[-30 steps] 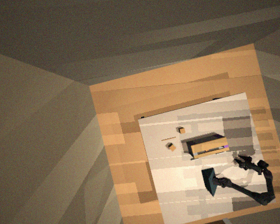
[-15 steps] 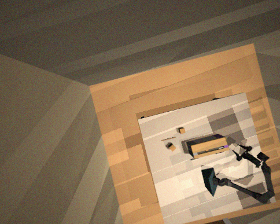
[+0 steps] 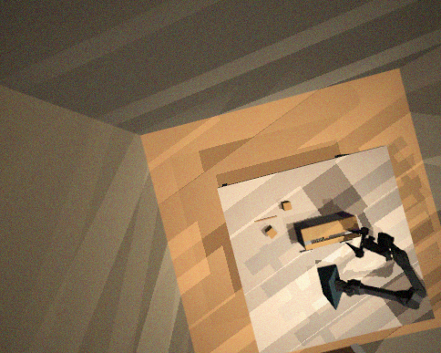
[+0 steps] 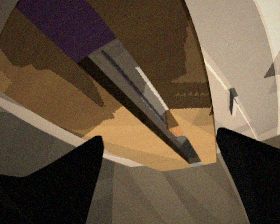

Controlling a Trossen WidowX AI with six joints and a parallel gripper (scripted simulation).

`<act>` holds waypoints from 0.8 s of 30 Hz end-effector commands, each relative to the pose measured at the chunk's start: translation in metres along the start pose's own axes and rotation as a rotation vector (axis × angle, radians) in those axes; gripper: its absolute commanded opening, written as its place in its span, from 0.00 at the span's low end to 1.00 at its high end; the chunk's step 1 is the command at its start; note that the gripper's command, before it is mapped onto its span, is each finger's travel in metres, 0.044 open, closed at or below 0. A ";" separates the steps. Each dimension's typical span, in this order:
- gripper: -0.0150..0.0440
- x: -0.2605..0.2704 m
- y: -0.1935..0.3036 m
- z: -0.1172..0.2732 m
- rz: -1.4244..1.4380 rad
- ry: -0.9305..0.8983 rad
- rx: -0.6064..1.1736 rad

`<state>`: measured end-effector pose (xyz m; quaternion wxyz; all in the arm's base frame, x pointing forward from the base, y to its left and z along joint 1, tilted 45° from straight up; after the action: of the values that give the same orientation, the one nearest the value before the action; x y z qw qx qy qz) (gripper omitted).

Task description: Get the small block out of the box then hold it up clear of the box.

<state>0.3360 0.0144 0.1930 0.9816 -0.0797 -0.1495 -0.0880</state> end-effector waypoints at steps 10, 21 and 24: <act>0.93 -0.057 0.073 -0.031 0.372 0.244 -0.250; 0.93 -0.056 0.066 -0.041 0.372 0.244 -0.249; 0.93 -0.056 0.063 -0.044 0.372 0.244 -0.249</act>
<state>0.3087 0.0817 0.1307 0.9751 -0.2116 -0.0046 0.0656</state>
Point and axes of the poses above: the point midway between the two fingers, 35 mm back from their tips, its own z axis back along the fingers, its own x axis across the jaws, y = z × x, the point moved 3 cm from there along z, back along the fingers, and after that the axes turned 3 degrees about z, right-handed, at the moved point
